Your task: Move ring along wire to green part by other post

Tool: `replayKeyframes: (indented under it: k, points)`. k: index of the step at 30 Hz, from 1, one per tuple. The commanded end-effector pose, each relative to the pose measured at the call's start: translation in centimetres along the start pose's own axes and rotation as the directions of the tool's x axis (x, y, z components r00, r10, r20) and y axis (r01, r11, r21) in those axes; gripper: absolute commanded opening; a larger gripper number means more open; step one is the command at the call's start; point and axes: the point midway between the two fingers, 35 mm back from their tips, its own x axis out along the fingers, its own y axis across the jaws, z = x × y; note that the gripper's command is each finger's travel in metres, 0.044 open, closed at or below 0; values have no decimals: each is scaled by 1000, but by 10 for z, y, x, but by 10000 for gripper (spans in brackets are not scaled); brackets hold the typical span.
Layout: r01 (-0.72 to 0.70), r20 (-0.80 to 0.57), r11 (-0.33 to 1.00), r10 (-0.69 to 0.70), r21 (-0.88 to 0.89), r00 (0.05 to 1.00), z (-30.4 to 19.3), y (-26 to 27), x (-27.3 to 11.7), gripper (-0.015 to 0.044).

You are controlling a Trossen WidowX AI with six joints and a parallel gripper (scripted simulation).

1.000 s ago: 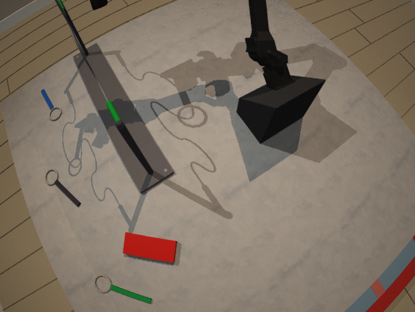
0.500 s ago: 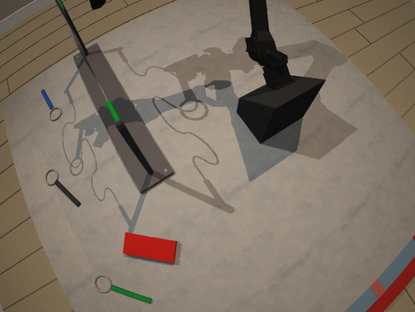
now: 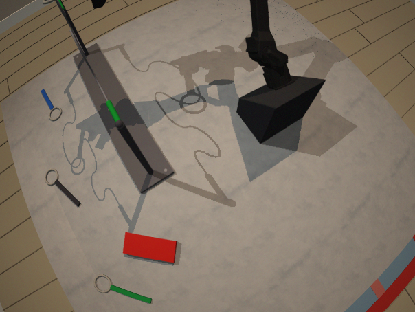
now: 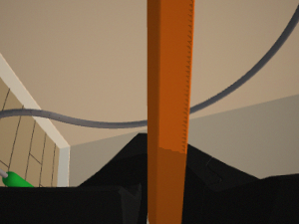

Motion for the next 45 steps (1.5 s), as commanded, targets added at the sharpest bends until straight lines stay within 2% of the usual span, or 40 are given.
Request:
replayKeyframes:
  k: [1,24,45]
  points:
    - [28,8,998,-28,-53,1000,1,-1,-1,-150]
    - [158,56,949,-149,-273,987,2,-9,-1,-150]
    - [284,128,835,-254,-471,959,5,-17,-2,-150]
